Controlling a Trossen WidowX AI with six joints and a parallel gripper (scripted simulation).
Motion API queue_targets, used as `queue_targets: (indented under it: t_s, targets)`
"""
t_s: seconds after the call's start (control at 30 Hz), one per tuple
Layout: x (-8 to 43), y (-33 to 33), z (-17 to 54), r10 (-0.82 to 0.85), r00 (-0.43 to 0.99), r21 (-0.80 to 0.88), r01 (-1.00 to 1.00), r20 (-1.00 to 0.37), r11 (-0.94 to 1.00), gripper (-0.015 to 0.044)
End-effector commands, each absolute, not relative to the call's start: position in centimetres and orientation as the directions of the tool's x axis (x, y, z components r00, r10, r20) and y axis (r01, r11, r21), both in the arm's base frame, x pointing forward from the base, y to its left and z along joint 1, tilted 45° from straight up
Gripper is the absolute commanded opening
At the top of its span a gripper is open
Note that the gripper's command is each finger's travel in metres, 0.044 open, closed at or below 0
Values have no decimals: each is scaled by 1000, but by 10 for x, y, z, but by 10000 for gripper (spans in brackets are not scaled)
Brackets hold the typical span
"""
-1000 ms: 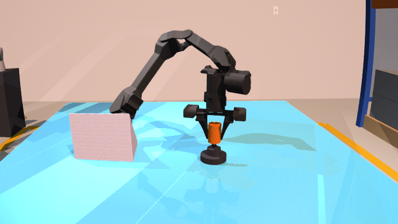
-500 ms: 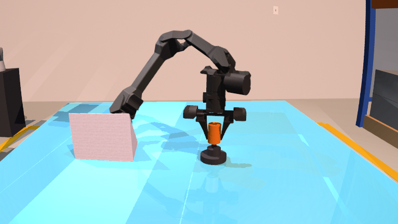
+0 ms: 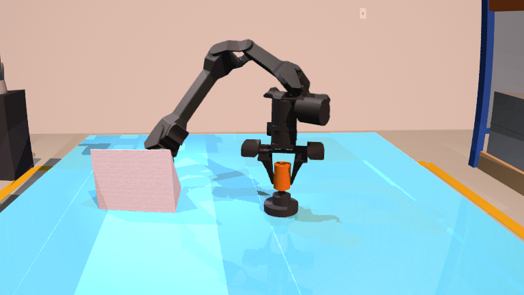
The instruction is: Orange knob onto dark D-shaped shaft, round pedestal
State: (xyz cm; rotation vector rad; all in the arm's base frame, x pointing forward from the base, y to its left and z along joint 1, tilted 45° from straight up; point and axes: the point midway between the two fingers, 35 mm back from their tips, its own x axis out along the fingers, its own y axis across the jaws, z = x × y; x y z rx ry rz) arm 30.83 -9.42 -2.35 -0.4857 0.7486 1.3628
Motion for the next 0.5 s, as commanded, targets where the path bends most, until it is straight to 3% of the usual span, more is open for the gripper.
queue_targets:
  t_s: [0.0, 0.33, 0.47]
  targets:
    - [308, -94, -24, 690, 37, 107, -980, -723, 165, 0]
    - [308, -97, -20, 690, 37, 101, -982, -723, 158, 0]
    - [309, -98, -20, 690, 37, 21, -997, -723, 76, 0]
